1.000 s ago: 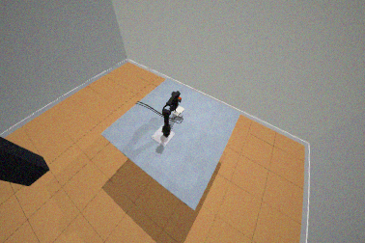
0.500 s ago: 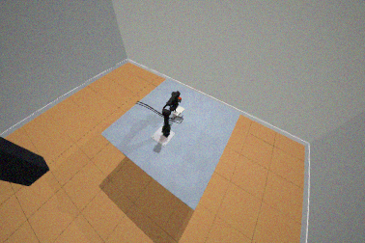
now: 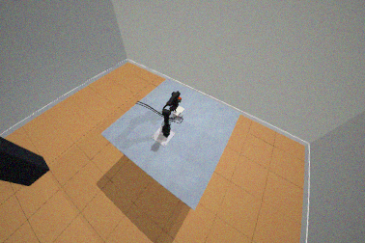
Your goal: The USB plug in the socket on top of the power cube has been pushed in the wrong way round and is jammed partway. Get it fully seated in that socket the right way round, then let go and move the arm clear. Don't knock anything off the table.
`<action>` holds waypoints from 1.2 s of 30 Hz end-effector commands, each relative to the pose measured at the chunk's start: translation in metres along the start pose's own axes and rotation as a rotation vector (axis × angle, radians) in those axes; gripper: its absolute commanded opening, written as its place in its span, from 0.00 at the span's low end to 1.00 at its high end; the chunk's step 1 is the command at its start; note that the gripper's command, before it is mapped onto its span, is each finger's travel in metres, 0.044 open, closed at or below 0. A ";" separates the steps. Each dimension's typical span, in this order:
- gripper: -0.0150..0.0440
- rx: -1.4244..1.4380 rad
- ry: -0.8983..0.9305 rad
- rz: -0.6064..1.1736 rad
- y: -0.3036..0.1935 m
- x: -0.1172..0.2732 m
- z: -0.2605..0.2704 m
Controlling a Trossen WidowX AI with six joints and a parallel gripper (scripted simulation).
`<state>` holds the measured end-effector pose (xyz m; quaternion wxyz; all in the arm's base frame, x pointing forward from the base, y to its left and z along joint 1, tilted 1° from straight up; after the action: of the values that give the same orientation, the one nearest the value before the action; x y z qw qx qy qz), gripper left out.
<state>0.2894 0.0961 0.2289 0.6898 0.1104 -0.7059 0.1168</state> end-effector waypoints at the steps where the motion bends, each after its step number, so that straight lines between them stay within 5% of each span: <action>1: 0.25 -0.007 0.000 0.000 0.000 -0.002 0.000; 36: 0.25 -0.032 0.000 0.000 -0.001 -0.006 -0.001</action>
<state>0.2903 0.0955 0.2246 0.6913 0.1012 -0.7074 0.1074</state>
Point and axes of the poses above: the point midway between the two fingers, 35 mm back from their tips, its own x axis back along the fingers, its own z axis across the jaws, y = z × x, the point moved 7 cm from there along x, back along the fingers, and after that the axes turned 11 degrees about x, right-handed, at the moved point
